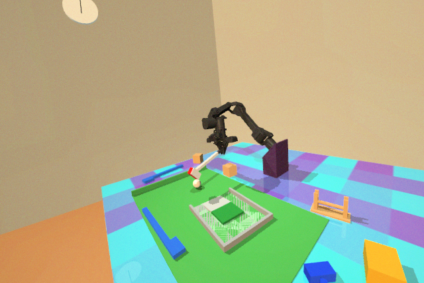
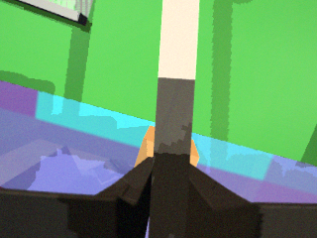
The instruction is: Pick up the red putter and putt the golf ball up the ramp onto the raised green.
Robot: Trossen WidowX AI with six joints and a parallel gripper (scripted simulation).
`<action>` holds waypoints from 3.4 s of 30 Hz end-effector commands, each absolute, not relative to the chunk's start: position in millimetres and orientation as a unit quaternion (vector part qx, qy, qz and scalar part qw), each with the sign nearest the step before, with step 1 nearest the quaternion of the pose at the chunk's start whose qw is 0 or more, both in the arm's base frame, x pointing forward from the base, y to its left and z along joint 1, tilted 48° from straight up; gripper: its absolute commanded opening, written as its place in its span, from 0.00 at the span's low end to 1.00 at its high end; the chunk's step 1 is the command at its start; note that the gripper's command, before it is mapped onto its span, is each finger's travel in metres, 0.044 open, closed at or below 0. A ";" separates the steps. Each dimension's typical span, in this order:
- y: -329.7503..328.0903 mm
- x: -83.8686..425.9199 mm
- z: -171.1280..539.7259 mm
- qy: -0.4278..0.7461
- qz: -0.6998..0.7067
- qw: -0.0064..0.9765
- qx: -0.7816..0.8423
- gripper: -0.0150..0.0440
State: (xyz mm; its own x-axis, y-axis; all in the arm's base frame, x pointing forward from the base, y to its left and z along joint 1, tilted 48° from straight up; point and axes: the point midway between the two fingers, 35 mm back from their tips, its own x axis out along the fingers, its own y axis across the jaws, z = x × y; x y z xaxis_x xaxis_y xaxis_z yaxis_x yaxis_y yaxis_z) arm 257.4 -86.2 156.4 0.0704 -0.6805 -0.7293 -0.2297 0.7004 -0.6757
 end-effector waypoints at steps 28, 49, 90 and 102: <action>-159.4 208.5 179.5 0.620 -0.315 0.667 -0.267 0.25; -181.6 209.1 160.4 0.620 -0.315 0.667 -0.268 0.25; -111.4 217.6 79.5 0.622 -0.313 0.667 -0.266 0.25; -87.2 218.6 96.1 0.623 -0.310 0.668 -0.264 0.25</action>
State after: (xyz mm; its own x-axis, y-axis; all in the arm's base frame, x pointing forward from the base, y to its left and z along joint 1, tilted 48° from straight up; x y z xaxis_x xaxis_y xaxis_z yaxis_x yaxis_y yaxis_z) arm 214.9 -97.7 87.6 0.0198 -0.7456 -0.6662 0.0787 0.6654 -0.7424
